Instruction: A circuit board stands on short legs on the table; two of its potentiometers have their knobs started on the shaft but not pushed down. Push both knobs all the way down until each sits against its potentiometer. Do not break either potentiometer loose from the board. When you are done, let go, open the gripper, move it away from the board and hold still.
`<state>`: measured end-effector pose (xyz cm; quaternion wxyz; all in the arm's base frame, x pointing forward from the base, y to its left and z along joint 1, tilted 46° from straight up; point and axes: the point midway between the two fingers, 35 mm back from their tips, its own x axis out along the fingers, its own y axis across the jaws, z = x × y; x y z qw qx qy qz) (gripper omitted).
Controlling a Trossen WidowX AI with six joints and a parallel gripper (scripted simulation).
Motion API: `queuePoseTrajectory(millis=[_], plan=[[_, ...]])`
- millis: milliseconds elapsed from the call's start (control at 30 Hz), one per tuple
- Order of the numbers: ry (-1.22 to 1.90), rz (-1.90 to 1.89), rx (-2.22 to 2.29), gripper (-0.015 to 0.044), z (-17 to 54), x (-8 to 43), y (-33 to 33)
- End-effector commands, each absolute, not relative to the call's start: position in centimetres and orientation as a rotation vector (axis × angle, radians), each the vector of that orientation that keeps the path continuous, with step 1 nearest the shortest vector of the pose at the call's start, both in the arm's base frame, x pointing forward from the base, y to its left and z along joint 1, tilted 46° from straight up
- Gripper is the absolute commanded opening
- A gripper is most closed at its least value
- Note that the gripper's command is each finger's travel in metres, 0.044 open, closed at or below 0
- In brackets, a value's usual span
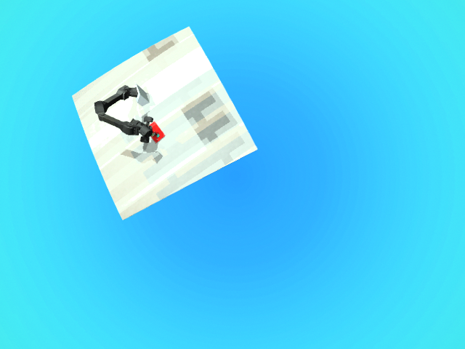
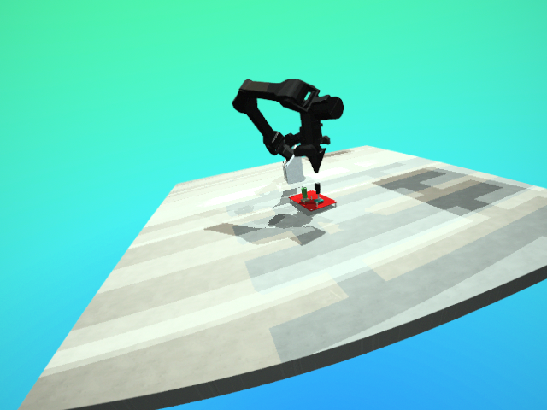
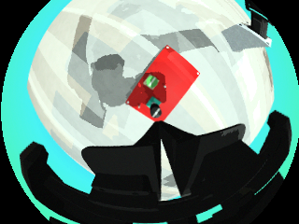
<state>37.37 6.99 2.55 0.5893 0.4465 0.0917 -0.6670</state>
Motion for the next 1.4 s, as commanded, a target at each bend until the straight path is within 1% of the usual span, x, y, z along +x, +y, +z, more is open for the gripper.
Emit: queuePoseTrajectory(millis=[0, 567, 1367], plan=[[0.209, -1.560, 1.035, 0.0000, 2.0, 37.4, 6.2], [0.208, -1.560, 1.035, 0.0000, 0.6, 37.5, 4.7], [0.208, -1.560, 1.035, 0.0000, 0.3, 37.6, 4.5]])
